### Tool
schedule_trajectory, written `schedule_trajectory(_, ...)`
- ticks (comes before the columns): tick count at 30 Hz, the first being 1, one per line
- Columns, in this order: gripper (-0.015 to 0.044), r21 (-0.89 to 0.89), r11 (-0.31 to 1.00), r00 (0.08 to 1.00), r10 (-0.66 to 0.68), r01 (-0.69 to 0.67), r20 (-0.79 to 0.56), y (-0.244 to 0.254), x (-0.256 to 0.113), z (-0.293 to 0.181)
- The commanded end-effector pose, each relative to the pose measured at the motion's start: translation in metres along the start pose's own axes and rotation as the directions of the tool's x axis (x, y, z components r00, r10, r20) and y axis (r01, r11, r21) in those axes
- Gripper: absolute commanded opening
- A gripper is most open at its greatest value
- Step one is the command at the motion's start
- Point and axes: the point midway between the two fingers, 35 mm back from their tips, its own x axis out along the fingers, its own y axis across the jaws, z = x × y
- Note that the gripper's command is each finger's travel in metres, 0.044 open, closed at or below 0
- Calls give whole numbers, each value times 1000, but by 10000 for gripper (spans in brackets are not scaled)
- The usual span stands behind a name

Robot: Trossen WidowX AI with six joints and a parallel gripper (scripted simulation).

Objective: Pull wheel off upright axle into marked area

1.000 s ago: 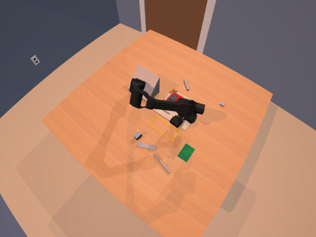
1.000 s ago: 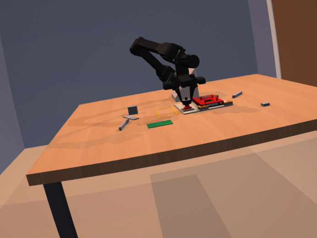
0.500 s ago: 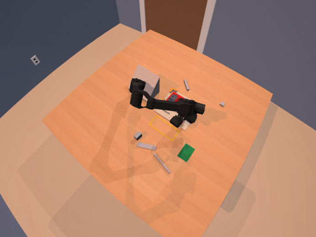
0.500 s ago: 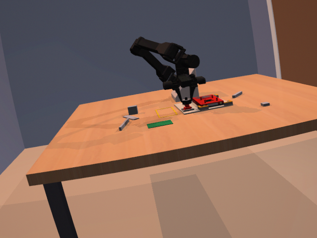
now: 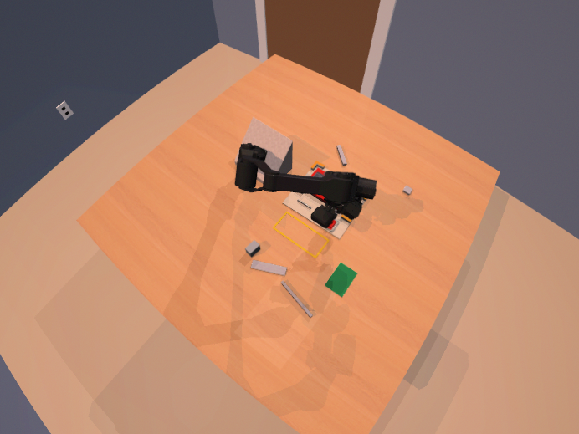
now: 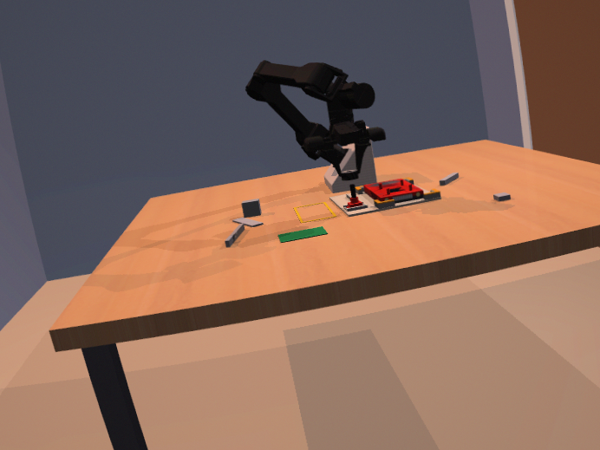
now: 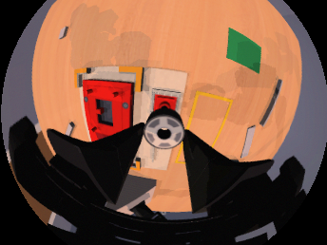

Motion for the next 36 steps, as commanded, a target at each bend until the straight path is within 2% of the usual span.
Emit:
schedule_trajectory(1,0,3,1000,1000,8,-8,9,1,-22,0)
schedule_trajectory(6,0,-2,1000,1000,1,-1,8,-3,-16,-1)
schedule_trajectory(29,0,0,1000,1000,4,-4,7,-90,-24,-56)
schedule_trajectory(36,0,0,1000,1000,4,-4,7,-92,-20,-57)
